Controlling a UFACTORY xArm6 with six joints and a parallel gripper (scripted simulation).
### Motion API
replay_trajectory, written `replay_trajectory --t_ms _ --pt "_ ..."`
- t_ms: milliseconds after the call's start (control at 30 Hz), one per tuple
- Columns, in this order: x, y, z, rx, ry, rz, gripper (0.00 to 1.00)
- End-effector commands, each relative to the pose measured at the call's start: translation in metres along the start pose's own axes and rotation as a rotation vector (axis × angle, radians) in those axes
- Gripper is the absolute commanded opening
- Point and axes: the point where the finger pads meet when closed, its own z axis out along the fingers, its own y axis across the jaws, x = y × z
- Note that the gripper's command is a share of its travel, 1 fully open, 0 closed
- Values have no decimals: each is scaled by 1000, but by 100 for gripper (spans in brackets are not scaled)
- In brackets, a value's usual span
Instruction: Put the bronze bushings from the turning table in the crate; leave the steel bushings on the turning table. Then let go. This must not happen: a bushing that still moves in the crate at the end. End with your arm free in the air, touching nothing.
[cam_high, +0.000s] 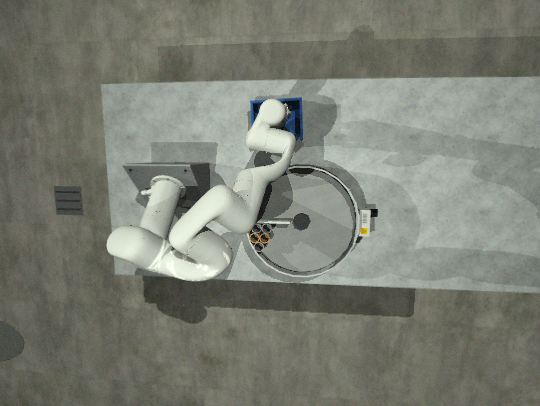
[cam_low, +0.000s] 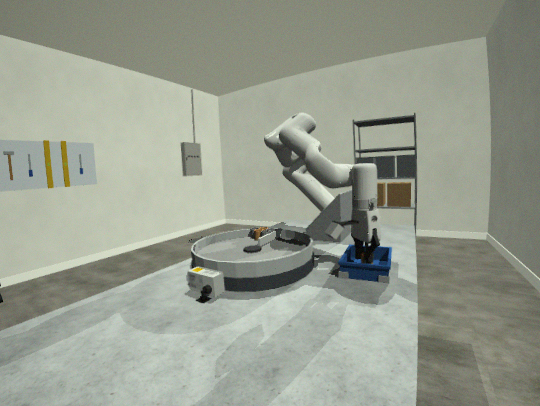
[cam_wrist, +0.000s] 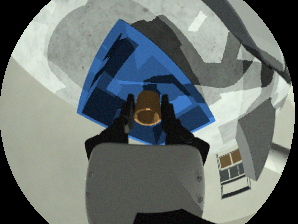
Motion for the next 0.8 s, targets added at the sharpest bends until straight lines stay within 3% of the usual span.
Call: replay_trajectory --t_ms 0,767 --pt "1 -1 -2 4 0 1 0" --pt "1 -2 3 4 0 1 0"
